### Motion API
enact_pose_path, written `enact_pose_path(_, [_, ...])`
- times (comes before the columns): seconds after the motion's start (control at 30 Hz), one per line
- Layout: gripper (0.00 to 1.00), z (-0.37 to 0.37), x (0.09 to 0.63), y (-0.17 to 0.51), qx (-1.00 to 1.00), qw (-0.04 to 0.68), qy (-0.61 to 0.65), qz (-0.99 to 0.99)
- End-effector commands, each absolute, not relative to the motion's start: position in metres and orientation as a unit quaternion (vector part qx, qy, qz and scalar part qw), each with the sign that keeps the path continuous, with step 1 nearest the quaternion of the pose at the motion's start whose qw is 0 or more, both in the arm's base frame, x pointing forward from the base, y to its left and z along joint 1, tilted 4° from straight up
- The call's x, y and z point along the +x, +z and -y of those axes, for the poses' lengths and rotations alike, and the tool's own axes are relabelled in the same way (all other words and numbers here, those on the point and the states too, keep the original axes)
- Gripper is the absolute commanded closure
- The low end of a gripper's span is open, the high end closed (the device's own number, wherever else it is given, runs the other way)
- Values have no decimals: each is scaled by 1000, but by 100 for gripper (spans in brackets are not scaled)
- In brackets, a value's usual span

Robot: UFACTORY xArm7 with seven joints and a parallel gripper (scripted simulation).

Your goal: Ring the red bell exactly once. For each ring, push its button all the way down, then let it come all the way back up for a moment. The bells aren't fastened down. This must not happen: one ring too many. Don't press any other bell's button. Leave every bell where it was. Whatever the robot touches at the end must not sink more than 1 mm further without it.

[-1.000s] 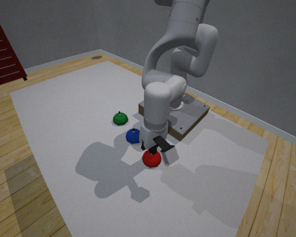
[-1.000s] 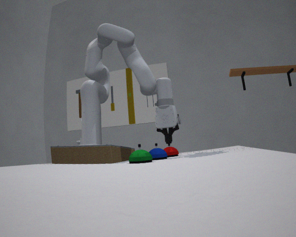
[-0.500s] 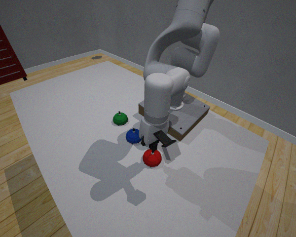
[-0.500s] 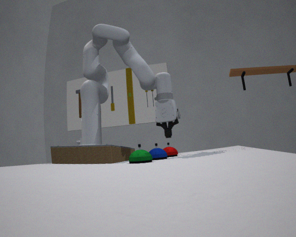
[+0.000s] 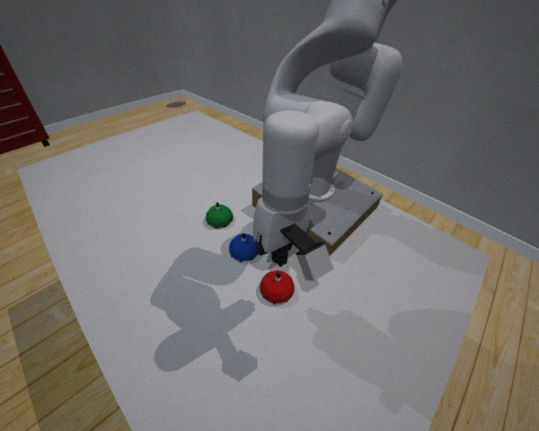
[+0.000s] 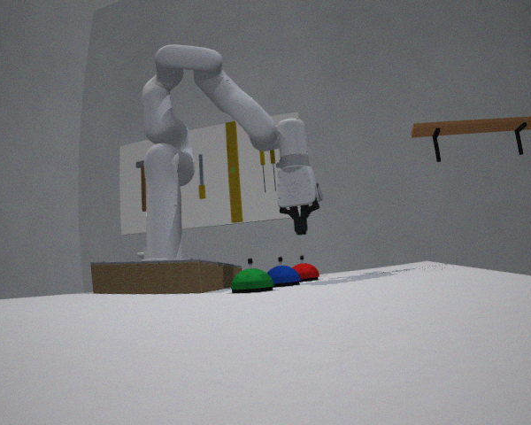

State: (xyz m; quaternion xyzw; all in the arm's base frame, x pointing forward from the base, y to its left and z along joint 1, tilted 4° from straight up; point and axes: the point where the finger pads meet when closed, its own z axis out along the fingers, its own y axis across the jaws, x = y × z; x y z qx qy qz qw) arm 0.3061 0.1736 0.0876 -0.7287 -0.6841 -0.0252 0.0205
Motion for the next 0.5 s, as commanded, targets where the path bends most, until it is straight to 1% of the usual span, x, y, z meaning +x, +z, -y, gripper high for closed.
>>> enact_pose_path(0.0, [100,-173,307,95,-729,20,-27,684])
enact_pose_path(0.47, [100,-173,307,97,-729,20,-27,684])
